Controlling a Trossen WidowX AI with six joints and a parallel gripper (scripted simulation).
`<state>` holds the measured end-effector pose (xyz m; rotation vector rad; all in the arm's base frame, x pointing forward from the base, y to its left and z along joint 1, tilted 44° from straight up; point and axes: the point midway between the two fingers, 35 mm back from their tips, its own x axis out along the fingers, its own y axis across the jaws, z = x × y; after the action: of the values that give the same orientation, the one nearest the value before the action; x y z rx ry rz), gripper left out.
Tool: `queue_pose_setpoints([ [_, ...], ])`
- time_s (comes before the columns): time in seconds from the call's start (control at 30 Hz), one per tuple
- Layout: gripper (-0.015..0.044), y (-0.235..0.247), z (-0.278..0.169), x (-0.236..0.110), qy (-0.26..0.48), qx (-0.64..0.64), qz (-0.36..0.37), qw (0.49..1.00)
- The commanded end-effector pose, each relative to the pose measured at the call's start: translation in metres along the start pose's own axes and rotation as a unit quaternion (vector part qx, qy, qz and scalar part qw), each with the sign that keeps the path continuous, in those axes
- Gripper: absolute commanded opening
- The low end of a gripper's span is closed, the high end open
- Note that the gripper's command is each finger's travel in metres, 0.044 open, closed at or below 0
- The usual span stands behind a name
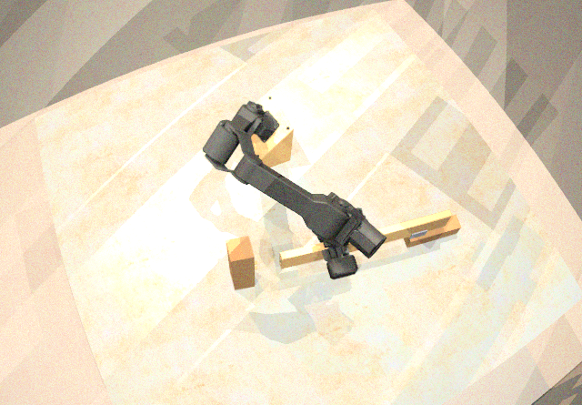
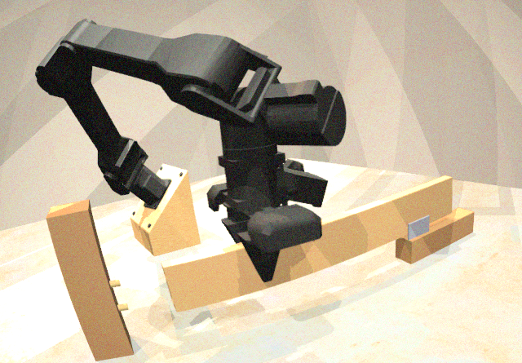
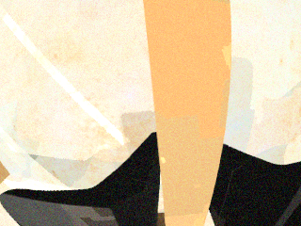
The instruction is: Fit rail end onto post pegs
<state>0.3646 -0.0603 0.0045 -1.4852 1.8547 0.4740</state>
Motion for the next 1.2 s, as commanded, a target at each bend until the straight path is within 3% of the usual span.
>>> queue_pose_setpoints([
  [0.0,0.0000,-0.0015,0.0036,-0.0090,-0.011,0.001,-0.005,1.000],
  [1.17,0.0000,-0.0003,0.0037,-0.0040,-0.011,0.001,-0.005,1.000],
])
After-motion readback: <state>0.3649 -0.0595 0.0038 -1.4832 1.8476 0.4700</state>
